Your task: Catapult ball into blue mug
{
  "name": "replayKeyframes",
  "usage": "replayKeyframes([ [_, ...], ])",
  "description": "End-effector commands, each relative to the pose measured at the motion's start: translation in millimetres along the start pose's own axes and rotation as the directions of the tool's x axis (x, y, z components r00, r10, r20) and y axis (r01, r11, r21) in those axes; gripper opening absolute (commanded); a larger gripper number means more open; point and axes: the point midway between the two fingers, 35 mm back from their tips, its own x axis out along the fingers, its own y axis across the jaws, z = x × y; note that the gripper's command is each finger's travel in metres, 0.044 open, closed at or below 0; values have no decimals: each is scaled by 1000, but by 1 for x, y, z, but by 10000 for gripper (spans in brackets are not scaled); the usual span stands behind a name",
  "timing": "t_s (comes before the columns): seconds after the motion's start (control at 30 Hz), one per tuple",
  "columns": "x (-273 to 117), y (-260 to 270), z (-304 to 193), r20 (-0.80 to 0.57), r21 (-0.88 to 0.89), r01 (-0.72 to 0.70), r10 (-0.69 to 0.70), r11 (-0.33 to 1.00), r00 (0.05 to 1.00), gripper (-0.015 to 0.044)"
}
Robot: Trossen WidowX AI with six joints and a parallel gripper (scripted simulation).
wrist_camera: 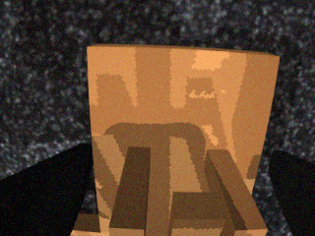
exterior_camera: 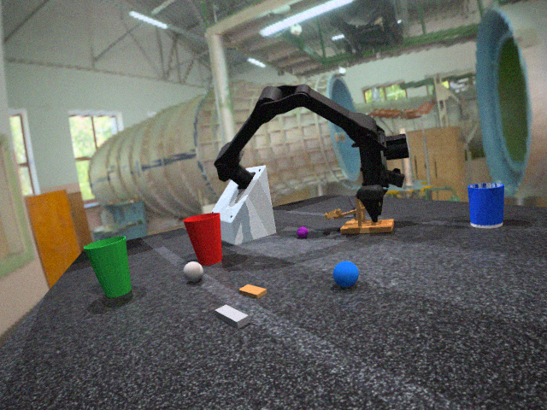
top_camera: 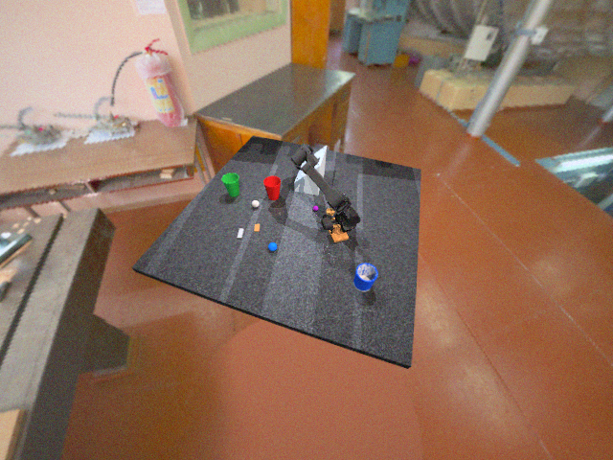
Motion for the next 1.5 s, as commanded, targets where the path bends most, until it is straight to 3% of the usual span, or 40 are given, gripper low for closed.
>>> replayKeyframes([
  [0.0, -1, 0, 0, 1, 0, 0, 0, 1000, 1000, 282],
  [0.17, -1, 0, 0, 1, 0, 0, 0, 1000, 1000, 151],
  [0.37, -1, 0, 0, 1, 0, 0, 0, 1000, 1000, 111],
  [0.5, -40, 1, 1, 2, -1, -3, 3, 1000, 1000, 6],
  [0.77, -49, 1, 1, 2, -3, -2, 2, 1000, 1000, 0],
  [1.47, -15, 1, 3, 2, -7, 2, -2, 1000, 1000, 0],
])
